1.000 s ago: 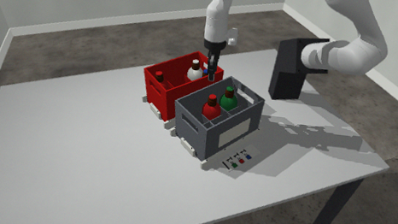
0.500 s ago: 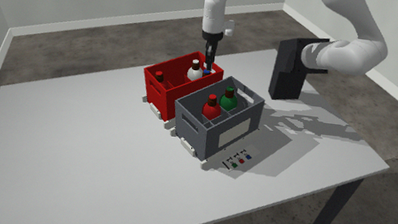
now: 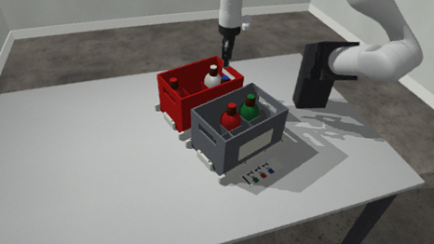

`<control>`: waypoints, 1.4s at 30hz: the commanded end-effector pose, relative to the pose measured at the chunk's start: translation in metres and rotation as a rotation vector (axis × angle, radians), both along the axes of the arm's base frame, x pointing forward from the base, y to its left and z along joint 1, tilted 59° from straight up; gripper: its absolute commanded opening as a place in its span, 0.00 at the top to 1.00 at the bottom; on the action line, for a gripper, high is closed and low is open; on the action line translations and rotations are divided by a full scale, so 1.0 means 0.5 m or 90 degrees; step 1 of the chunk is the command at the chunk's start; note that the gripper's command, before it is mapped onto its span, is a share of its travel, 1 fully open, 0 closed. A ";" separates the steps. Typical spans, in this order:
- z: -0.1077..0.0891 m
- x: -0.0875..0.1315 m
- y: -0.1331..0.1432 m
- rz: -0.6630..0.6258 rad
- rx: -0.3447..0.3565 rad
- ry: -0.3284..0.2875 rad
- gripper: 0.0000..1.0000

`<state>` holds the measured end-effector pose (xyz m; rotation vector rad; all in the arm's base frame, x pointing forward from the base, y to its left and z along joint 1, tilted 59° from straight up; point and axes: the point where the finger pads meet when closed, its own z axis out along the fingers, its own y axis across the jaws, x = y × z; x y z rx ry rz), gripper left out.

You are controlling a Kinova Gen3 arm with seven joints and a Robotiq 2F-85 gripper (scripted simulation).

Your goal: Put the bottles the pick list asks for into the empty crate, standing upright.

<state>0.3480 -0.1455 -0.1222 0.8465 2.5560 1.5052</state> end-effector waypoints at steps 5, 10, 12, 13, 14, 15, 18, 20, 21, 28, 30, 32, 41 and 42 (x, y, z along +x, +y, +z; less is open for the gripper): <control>-0.001 0.000 -0.003 -0.001 -0.001 0.000 0.33; -0.006 0.004 0.005 -0.001 -0.001 0.000 0.33; -0.006 0.004 0.005 -0.001 -0.001 0.000 0.33; -0.008 0.004 0.008 -0.001 -0.001 0.000 0.33; -0.009 0.005 0.010 -0.001 -0.001 0.000 0.33; -0.010 0.006 0.012 -0.001 -0.001 0.000 0.33; -0.015 0.009 0.018 -0.001 -0.001 0.000 0.33; -0.017 0.010 0.022 -0.001 -0.001 0.000 0.33; -0.019 0.011 0.024 -0.001 -0.001 0.000 0.33; -0.027 0.016 0.037 -0.001 -0.001 0.000 0.33; -0.029 0.017 0.039 -0.001 -0.001 0.000 0.33; -0.031 0.019 0.043 -0.001 -0.001 0.000 0.33; -0.044 0.026 0.062 -0.001 -0.001 0.000 0.33; -0.045 0.027 0.065 -0.001 -0.001 0.000 0.33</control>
